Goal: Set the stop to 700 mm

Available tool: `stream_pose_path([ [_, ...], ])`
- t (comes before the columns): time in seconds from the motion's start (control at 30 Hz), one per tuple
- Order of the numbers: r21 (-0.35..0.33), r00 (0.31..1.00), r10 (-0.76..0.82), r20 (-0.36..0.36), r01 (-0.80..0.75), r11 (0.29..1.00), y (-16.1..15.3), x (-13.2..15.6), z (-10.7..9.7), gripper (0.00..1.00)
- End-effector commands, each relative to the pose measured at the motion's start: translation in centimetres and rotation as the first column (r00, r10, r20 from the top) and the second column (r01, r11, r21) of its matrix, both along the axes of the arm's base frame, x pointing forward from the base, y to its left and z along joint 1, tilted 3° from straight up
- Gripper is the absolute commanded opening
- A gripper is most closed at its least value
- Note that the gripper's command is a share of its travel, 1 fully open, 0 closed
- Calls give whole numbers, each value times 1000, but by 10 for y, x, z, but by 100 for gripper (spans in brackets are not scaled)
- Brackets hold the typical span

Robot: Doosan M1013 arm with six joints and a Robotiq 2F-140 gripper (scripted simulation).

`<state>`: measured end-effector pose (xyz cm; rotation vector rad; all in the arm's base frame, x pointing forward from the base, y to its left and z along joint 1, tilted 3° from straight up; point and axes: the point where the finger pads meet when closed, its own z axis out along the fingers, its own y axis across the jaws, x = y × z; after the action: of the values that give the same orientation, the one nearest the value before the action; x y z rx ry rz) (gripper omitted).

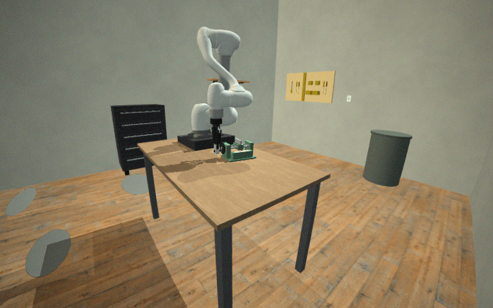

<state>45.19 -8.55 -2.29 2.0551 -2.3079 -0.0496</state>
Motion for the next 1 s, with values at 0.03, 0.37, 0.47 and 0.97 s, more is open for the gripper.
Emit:
stream_pose_path([
  [0.03, 0, 1000, 0, 0, 0, 1000, 0, -1, 1, 4],
  [0.37, 0, 1000, 0, 0, 0, 1000, 1, -5, 5, 4],
  [0.47, 0, 1000, 0, 0, 0, 1000, 1, -6, 7, 4],
  [0.97, 0, 1000, 0, 0, 0, 1000, 1, -9, 18, 4],
])
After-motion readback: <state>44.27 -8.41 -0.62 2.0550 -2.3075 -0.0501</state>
